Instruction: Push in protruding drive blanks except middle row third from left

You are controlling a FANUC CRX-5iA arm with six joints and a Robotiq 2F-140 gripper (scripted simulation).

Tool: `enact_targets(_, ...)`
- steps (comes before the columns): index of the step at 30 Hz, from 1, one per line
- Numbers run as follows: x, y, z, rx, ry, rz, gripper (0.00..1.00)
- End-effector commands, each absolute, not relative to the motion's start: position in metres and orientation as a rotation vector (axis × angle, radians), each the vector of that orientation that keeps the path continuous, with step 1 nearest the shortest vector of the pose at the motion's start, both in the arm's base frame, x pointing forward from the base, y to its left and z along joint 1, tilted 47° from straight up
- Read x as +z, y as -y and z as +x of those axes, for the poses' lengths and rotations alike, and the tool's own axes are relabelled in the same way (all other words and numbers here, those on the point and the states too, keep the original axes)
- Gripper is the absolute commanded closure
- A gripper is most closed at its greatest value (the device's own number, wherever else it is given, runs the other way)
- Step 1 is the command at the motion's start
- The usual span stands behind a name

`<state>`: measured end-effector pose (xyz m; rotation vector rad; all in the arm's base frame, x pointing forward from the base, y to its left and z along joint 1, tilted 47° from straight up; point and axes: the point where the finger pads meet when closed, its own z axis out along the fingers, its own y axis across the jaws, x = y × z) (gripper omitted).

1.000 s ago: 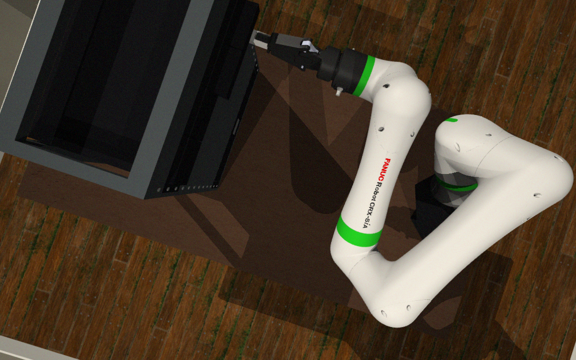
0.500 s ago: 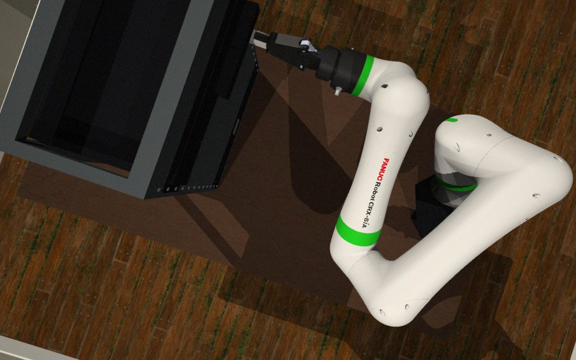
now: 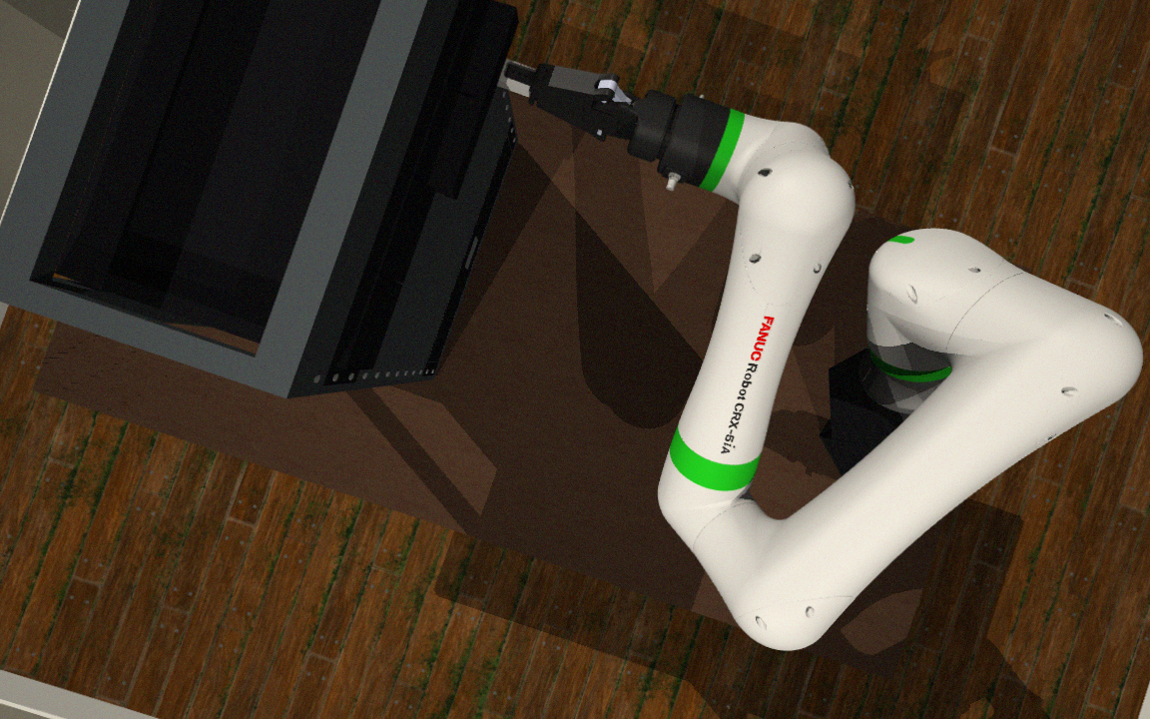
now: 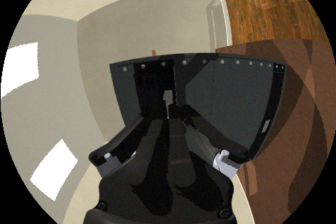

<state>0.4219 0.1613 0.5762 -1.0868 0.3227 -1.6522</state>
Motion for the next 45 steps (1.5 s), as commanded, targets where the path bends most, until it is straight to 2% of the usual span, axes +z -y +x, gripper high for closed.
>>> enact_targets(1,0.5769,-0.1623,0.4223,-1.652,-0.321,-1.087,1.00)
enact_targets(45,0.5796,-0.1641,0.4260,-1.652,-0.321,-1.087,1.00)
